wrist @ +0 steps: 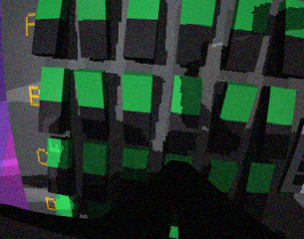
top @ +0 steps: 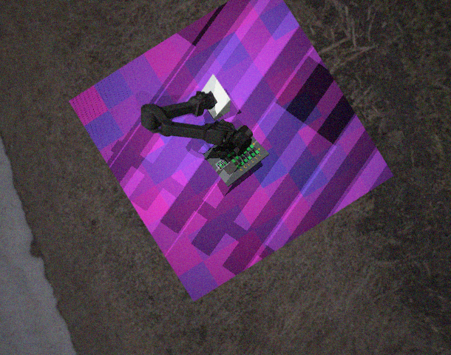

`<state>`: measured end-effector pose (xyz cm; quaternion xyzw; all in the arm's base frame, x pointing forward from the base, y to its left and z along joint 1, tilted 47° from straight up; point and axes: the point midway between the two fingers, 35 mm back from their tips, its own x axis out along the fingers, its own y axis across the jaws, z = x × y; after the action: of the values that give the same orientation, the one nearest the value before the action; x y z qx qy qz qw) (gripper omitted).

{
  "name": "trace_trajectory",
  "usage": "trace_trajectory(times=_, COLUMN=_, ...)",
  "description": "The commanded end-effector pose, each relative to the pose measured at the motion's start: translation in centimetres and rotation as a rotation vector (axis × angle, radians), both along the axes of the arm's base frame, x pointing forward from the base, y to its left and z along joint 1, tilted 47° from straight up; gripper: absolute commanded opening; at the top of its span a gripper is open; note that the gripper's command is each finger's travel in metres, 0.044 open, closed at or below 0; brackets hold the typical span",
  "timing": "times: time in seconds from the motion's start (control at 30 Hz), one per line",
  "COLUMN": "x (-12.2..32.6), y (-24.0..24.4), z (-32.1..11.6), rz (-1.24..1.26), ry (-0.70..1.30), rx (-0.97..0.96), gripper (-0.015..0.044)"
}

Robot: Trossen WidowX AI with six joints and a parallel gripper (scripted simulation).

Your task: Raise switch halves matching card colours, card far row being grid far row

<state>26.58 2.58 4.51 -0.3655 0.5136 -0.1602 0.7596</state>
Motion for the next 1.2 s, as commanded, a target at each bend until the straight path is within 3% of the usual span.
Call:
trace_trajectory(times=0.0, x=-0.1, y=-0.2, z=-0.2, rz=0.001, ry=0.006, rx=-0.006, gripper=0.0000)
trace_trajectory(times=0.33, x=0.0, y=-0.3, z=-0.2, rz=0.001, ry=0.006, rx=-0.006, gripper=0.0000)
trace_trajectory(times=0.6, x=-3.0, y=3.8, z=4.0, rz=0.020, ry=-0.009, rx=-0.002, gripper=0.0000)
trace_trajectory(times=1.17, x=-2.5, y=5.4, z=3.9, rz=0.020, ry=-0.009, rx=-0.001, gripper=0.0000)
